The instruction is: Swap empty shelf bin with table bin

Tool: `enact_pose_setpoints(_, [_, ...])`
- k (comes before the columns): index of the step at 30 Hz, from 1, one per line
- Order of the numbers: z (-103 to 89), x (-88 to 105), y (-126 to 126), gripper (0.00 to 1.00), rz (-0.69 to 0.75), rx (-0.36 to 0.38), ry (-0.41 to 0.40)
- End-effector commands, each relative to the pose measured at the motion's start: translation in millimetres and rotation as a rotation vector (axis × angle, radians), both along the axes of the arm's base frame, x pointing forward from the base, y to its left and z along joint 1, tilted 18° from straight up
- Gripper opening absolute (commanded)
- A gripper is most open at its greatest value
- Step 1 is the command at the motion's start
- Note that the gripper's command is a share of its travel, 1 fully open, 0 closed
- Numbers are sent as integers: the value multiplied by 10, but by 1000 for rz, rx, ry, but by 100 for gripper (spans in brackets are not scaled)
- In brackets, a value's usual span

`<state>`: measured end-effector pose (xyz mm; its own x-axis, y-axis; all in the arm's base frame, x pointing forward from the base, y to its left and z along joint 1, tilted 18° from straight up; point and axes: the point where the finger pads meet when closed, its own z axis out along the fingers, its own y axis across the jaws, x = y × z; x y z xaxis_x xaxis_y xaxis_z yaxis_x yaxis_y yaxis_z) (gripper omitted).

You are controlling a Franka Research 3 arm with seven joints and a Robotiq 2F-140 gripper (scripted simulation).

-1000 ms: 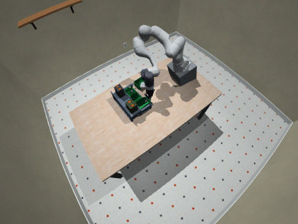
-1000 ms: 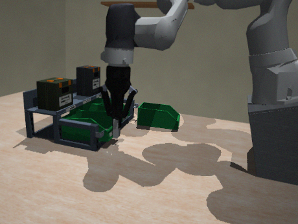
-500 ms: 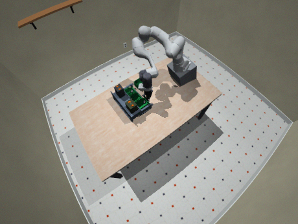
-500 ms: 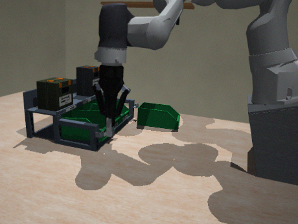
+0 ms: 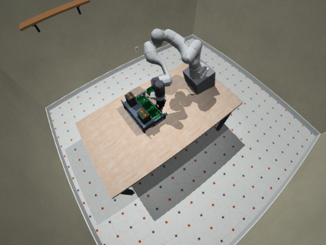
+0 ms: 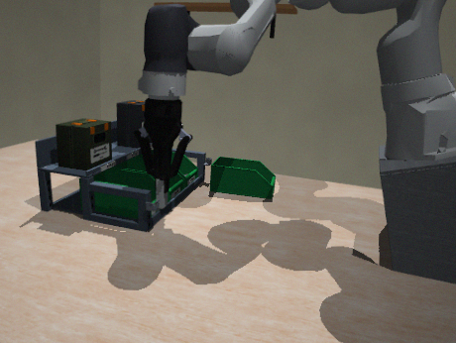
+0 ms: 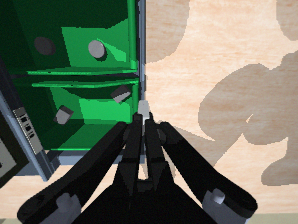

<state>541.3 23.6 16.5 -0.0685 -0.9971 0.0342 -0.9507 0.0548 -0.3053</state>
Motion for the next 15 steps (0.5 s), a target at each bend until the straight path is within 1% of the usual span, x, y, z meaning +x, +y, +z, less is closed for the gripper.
enact_pose_setpoints(1, [1,14,-8,0,11,-5,4])
enact_pose_setpoints(15, [6,31,-9,0,11,-5,4])
